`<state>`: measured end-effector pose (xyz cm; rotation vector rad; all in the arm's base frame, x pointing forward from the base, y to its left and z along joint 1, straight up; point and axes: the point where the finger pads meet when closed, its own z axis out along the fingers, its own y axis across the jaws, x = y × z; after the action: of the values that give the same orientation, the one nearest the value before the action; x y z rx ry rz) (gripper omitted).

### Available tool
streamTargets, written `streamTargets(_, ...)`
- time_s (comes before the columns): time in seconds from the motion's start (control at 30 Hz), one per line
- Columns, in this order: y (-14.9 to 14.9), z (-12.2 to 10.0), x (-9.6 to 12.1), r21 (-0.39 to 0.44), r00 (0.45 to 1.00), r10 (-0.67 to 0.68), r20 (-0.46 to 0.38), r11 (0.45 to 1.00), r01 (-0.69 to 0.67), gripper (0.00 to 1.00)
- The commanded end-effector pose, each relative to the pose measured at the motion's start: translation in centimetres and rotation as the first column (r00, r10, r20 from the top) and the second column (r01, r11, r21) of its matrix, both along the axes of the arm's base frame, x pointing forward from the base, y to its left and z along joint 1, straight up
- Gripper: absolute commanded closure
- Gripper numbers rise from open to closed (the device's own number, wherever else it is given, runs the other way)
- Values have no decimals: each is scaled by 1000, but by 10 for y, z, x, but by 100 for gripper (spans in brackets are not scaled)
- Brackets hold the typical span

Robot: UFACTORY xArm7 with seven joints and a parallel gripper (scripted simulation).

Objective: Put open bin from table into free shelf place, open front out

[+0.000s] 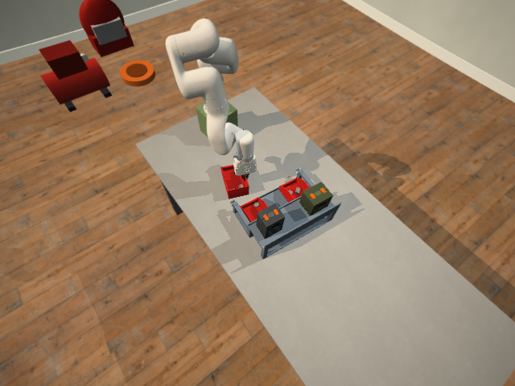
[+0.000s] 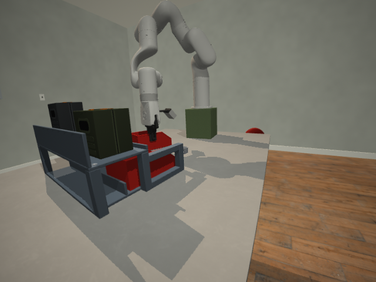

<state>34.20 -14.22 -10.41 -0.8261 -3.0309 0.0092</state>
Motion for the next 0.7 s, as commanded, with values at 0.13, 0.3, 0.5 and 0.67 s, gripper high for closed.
streamTargets(0.13, -1, 9, 2, -2, 1000, 0, 4, 1000, 0, 100)
streamTargets(0.3, -1, 9, 2, -2, 1000, 0, 4, 1000, 0, 100)
streamTargets(0.5, -1, 16, 2, -2, 1000, 0, 4, 1000, 0, 100)
streamTargets(0.67, -1, 18, 2, -2, 1000, 0, 4, 1000, 0, 100)
